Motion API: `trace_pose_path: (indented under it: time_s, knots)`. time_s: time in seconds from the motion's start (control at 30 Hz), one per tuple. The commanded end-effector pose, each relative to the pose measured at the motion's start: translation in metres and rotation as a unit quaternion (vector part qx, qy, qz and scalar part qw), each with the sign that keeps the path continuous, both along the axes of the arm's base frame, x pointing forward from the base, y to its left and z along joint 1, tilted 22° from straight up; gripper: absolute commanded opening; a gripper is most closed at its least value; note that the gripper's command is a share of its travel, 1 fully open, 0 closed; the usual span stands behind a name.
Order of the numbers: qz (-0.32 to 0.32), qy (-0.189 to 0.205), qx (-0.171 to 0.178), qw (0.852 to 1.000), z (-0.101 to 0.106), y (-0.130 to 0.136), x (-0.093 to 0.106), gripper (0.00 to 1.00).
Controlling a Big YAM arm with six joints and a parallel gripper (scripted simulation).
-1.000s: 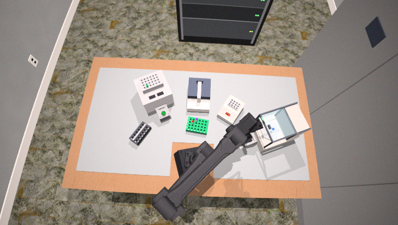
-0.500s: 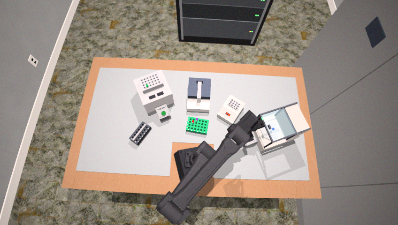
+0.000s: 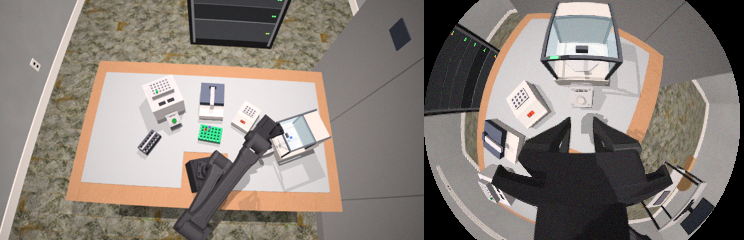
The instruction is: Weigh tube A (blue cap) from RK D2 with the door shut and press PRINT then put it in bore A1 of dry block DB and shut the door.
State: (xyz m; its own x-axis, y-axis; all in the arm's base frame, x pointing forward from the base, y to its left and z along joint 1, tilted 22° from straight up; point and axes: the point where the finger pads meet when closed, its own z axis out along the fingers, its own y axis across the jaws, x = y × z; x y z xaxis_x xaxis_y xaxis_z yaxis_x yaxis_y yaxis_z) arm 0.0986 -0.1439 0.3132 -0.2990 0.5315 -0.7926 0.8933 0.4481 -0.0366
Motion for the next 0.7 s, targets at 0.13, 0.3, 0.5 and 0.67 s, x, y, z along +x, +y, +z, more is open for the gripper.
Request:
trace_pose_path:
  time_s: [0.13,0.3,0.5,0.67]
  knots:
    - [-0.003,-0.026,-0.004,1.000,0.035,0.007,-0.002,0.30]
    - [-0.003,-0.008,0.002,1.000,0.020,0.007,0.000,0.30]
    - [-0.005,-0.020,-0.004,1.000,0.026,0.006,-0.002,0.30]
    - [0.056,0.026,-0.027,0.998,0.052,-0.011,0.007,0.30]
